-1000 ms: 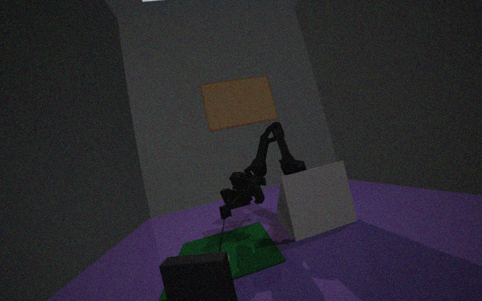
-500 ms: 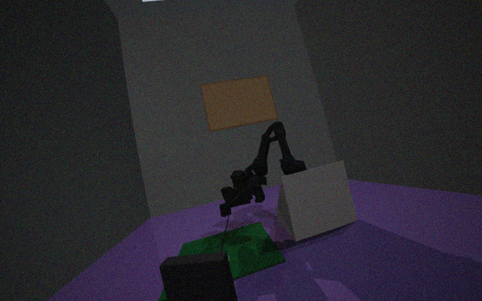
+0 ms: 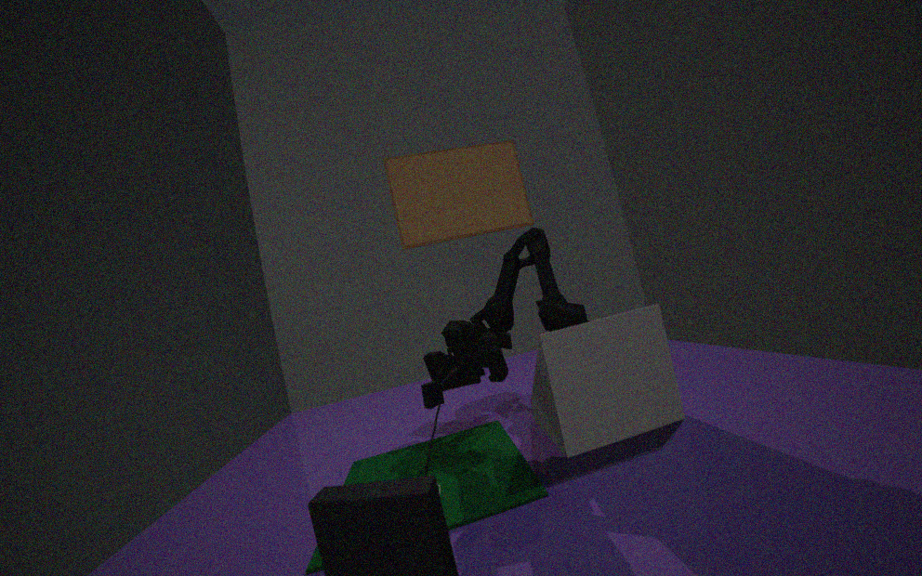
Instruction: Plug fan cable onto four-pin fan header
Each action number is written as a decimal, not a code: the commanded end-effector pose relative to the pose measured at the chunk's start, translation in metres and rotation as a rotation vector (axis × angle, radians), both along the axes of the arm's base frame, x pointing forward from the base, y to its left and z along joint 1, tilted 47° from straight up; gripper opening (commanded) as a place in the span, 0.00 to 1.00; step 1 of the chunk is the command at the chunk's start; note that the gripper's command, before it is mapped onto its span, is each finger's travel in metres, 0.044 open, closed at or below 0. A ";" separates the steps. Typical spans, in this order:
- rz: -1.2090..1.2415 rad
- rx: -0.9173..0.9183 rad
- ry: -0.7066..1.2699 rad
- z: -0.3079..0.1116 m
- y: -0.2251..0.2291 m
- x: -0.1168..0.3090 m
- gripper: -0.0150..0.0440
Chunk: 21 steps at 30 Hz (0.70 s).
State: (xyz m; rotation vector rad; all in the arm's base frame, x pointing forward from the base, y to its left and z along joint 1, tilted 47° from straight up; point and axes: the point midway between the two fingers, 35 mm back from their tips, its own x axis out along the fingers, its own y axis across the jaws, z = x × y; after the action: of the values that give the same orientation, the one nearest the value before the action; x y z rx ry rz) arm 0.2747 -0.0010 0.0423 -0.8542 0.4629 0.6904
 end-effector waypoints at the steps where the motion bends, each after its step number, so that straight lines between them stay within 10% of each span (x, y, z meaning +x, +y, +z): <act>1: -0.003 0.000 0.000 -0.001 -0.002 0.000 0.25; 21: 0.000 -0.001 0.002 -0.010 -0.019 -0.002 0.25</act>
State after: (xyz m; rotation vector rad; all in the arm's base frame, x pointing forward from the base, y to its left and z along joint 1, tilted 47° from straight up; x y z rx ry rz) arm 0.2723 -0.0175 0.0328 -0.8522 0.4719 0.6887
